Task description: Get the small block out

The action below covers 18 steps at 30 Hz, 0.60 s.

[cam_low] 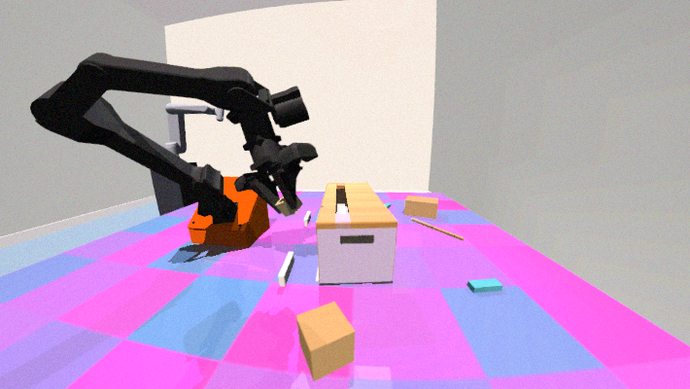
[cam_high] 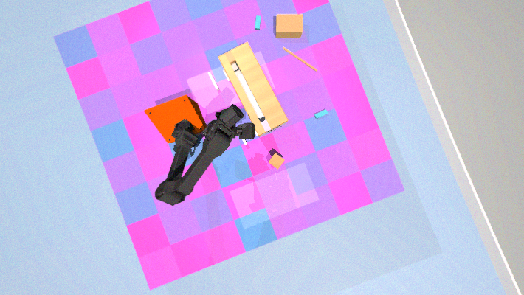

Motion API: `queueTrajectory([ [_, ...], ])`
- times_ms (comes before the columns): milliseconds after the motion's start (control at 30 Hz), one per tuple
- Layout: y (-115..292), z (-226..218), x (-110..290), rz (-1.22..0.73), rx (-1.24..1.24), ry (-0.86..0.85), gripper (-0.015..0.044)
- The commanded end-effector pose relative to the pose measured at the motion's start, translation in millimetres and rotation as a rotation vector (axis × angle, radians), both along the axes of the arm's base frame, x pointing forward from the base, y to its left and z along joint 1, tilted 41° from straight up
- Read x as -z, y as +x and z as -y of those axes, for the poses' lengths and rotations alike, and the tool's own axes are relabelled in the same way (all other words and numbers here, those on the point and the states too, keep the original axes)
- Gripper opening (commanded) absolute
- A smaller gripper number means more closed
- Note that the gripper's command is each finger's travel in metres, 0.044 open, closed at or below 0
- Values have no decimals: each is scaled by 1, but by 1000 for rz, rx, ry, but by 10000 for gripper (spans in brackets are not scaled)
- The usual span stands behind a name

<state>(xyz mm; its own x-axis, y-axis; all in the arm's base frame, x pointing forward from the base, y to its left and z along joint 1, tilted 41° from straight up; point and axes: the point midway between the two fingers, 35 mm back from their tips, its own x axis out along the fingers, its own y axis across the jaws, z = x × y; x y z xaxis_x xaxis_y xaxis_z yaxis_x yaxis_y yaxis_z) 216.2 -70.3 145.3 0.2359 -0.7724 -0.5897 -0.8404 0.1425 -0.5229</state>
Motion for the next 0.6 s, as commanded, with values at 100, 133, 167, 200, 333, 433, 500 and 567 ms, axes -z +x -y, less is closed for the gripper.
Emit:
queueTrajectory([
  [100,2,-4,-9,-189,-160,-85,0],
  [133,2,-4,-9,-219,-183,-97,0],
  [167,2,-4,-10,-249,-206,-110,0],
  [200,2,-5,-11,-279,-229,-122,0],
  [333,2,-6,-14,-401,-320,-172,0],
  [433,2,-8,-16,-493,-388,-210,0],
  [500,2,-9,-17,-555,-433,-235,0],
  [567,2,-9,-19,-617,-477,-261,0],
])
